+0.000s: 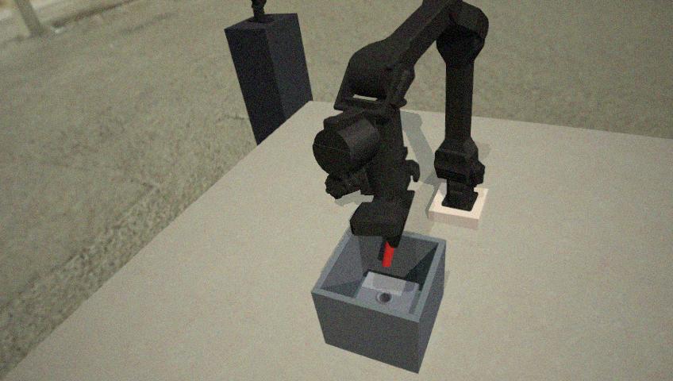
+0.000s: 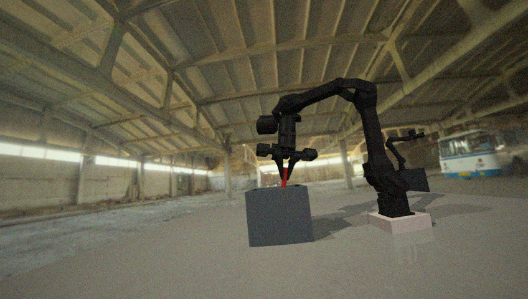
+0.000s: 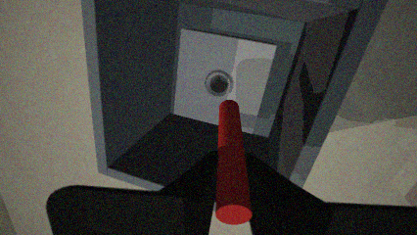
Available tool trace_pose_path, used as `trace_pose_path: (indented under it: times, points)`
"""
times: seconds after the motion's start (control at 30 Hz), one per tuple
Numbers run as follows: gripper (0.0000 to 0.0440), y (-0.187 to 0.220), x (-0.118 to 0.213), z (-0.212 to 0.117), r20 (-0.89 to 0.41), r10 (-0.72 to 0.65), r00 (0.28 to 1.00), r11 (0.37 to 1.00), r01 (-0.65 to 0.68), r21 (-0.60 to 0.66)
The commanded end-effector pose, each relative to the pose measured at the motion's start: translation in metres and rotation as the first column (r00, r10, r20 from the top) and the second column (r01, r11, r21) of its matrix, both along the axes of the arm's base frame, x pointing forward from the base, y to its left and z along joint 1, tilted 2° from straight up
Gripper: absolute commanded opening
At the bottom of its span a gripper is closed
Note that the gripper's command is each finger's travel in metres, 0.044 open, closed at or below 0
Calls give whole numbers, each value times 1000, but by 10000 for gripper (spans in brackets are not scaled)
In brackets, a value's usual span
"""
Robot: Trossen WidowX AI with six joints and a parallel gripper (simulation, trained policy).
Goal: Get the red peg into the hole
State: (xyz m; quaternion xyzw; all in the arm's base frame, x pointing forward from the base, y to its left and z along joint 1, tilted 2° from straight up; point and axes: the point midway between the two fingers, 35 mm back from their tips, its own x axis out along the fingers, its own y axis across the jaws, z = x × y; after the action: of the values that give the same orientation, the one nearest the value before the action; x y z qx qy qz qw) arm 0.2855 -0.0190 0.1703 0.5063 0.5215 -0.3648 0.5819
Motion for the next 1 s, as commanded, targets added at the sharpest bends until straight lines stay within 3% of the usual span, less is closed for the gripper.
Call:
trace_pose_path:
  times: [0.0, 0.83, 0.97]
  points:
    - [0, -2, 4, -10, -13, 12, 1000, 1000, -11, 14]
    - [2, -3, 31, -74, -46, 98, 994, 994, -95, 61]
    - [76, -3, 33, -79, -59, 114, 992, 992, -111, 60]
